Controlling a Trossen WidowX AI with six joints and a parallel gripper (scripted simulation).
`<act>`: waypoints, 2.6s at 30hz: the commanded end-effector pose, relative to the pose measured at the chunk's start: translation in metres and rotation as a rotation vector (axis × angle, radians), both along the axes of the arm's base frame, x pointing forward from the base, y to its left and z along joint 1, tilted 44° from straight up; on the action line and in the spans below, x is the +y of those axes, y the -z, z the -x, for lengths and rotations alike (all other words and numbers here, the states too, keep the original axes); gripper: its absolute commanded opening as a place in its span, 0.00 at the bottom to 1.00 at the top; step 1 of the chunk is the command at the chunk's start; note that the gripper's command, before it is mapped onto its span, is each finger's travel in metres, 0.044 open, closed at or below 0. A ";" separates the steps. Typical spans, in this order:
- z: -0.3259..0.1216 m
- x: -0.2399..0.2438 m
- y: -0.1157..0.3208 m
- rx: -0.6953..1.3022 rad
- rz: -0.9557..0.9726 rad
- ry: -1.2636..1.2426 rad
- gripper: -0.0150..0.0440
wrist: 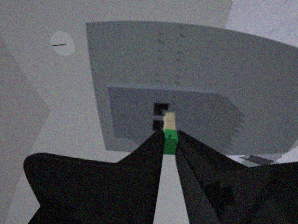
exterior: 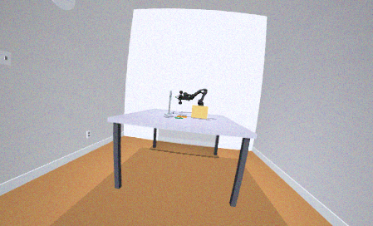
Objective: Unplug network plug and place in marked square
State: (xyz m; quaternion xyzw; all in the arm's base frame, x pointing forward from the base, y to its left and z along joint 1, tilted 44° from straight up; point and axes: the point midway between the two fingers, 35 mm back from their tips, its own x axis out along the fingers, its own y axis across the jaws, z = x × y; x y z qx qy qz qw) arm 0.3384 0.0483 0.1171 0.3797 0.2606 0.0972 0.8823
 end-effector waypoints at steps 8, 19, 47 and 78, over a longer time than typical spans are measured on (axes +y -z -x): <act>0.005 -0.001 0.000 0.003 0.004 -0.005 0.25; 0.009 -0.003 -0.002 0.003 0.004 -0.005 0.25; 0.019 0.010 -0.018 0.004 0.002 -0.002 0.25; 0.037 0.035 0.013 0.205 0.132 0.035 0.25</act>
